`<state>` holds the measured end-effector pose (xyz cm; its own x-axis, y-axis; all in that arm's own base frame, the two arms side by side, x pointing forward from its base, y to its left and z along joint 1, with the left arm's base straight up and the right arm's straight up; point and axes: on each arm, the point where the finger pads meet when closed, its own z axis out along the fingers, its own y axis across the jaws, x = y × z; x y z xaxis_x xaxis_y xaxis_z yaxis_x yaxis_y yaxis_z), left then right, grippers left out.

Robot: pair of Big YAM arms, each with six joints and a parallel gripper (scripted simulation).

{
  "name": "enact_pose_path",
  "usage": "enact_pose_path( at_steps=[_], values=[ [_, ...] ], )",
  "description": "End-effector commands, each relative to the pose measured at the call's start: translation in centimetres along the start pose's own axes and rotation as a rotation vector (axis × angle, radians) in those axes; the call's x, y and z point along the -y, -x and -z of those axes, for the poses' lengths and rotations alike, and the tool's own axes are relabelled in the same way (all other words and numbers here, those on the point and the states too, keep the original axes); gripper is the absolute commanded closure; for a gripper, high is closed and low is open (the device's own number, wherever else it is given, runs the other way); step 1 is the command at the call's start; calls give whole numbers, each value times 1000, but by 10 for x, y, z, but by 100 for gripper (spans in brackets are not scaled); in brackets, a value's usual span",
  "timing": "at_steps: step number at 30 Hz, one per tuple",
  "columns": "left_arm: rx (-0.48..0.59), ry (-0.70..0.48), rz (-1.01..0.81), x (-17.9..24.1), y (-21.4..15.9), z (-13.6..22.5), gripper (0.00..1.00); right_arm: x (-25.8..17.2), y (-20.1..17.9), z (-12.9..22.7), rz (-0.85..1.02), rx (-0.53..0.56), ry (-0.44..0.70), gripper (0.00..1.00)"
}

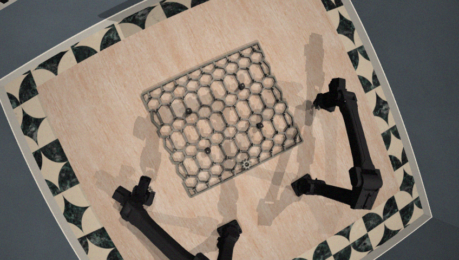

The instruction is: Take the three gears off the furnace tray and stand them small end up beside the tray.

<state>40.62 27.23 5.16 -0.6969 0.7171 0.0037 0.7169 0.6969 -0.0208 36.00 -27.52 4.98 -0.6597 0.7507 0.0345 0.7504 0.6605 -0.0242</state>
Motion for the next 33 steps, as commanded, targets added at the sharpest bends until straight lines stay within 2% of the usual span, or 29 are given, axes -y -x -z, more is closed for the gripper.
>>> enact_pose_path(
  at_steps=[1,8,11,14,16,19,24,29,30,33],
  values=[
    [7,34,-1,-20,-4,-1,46,3,25,3,3,39,7,46],
    [10,52,-7,-22,-1,-6,46,-2,25,-10,14,39,7,46],
    [3,11,-3,-11,-5,-29,46,0,25,-15,11,38,7,46],
    [5,21,0,-15,-6,-30,46,2,26,-12,8,54,10,46],
    [7,34,-1,-13,-6,-25,46,5,13,-29,7,18,3,46],
    [9,47,-2,-17,-4,-24,46,6,11,-32,7,17,3,46],
    [6,30,-2,-10,-6,-34,46,4,20,-20,7,54,10,46],
    [9,44,-1,-10,-6,-32,46,7,5,-34,6,29,5,46],
    [11,56,-1,-12,-6,-27,46,5,16,-22,6,61,11,46],
    [7,37,-2,-10,-2,-32,46,5,12,-26,8,44,8,46]
  ],
)
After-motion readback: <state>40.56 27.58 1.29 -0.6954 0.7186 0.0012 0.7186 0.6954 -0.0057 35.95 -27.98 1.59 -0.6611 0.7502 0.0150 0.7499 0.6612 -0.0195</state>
